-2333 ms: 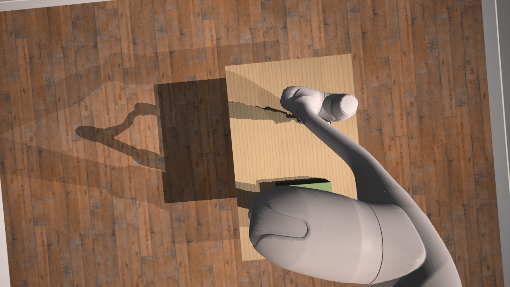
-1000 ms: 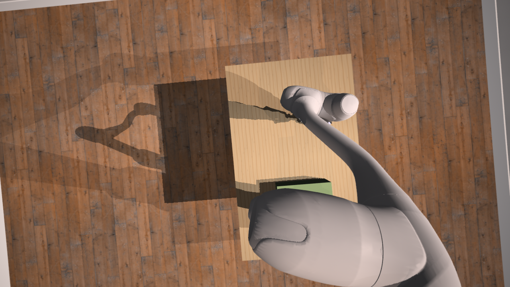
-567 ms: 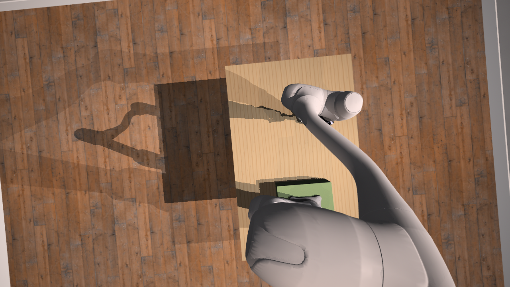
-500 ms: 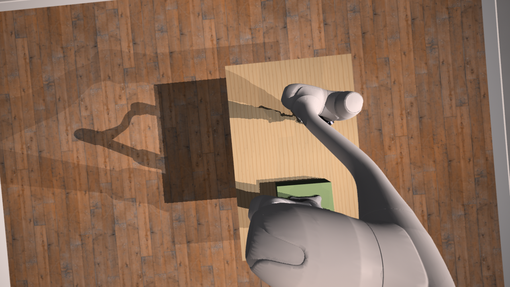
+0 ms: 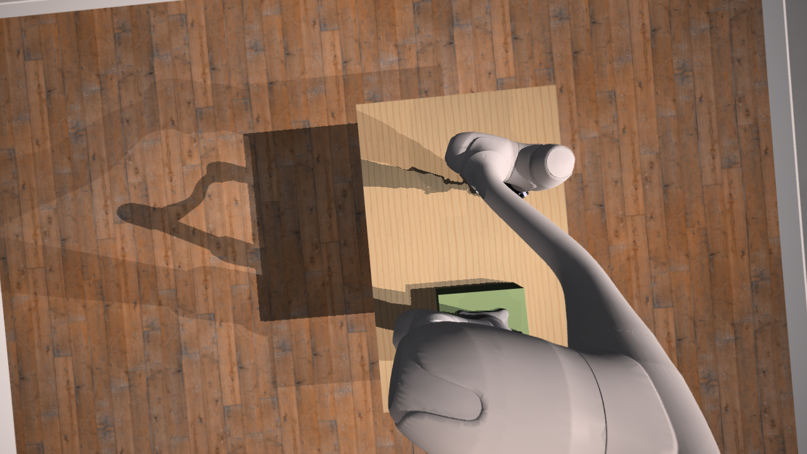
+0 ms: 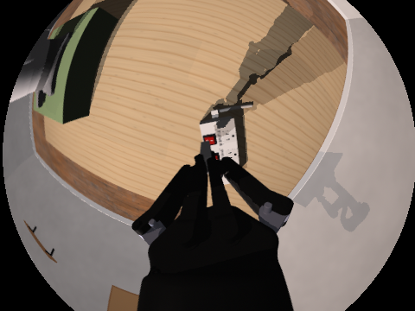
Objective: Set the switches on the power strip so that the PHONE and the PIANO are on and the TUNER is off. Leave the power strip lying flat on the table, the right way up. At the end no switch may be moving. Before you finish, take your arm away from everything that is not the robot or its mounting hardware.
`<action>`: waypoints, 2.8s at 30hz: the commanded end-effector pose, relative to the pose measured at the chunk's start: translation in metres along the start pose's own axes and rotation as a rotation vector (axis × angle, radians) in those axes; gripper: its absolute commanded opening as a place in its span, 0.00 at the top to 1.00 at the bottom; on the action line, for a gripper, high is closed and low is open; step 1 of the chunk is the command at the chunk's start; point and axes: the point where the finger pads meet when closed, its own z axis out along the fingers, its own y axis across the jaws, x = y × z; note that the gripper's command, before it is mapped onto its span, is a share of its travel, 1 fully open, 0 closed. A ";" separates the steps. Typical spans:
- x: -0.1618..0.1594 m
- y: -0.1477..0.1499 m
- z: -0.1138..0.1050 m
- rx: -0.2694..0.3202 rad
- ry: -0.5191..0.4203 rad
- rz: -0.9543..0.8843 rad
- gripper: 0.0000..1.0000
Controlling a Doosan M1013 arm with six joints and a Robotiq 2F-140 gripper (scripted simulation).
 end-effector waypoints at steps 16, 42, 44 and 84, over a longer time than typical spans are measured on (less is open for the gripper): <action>-0.046 0.014 -0.014 0.000 0.000 0.000 1.00; -0.046 0.014 -0.014 0.000 0.000 0.000 1.00; -0.046 0.014 -0.014 0.000 0.000 0.000 1.00; -0.046 0.015 0.012 0.000 0.000 0.000 1.00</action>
